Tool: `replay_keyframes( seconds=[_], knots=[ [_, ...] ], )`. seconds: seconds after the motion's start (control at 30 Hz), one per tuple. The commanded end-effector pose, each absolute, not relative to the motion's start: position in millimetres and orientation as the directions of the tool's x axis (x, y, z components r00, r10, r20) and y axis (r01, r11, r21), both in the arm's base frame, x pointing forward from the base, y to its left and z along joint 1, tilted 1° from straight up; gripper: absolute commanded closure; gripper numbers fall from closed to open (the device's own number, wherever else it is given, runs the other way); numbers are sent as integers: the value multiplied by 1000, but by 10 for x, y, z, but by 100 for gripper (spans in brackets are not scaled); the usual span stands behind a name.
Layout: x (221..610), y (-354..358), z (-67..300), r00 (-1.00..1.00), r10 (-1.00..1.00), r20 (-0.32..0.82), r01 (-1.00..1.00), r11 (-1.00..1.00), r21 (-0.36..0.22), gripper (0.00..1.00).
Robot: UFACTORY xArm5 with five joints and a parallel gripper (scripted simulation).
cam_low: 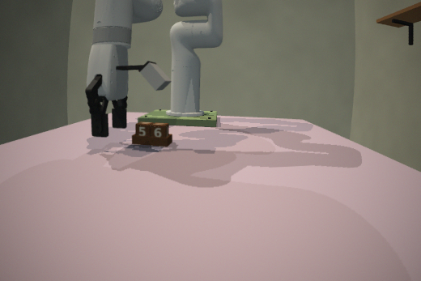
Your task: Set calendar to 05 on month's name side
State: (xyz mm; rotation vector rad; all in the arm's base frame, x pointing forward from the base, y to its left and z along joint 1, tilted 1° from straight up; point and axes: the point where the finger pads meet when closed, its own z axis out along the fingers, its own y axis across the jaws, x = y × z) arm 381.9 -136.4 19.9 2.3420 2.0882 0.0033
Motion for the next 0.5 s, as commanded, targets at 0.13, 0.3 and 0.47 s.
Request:
replay_keyframes(
  seconds=[0.13, 0.3, 0.47],
  knots=[
    [3830, -1369, 332, 114, 993, -2, 993, -114, 8, 0],
    [3830, -1367, 428, 114, 993, -2, 993, -114, 8, 0],
    [3829, -1366, 485, 114, 993, -2, 993, -114, 8, 0]
  ],
)
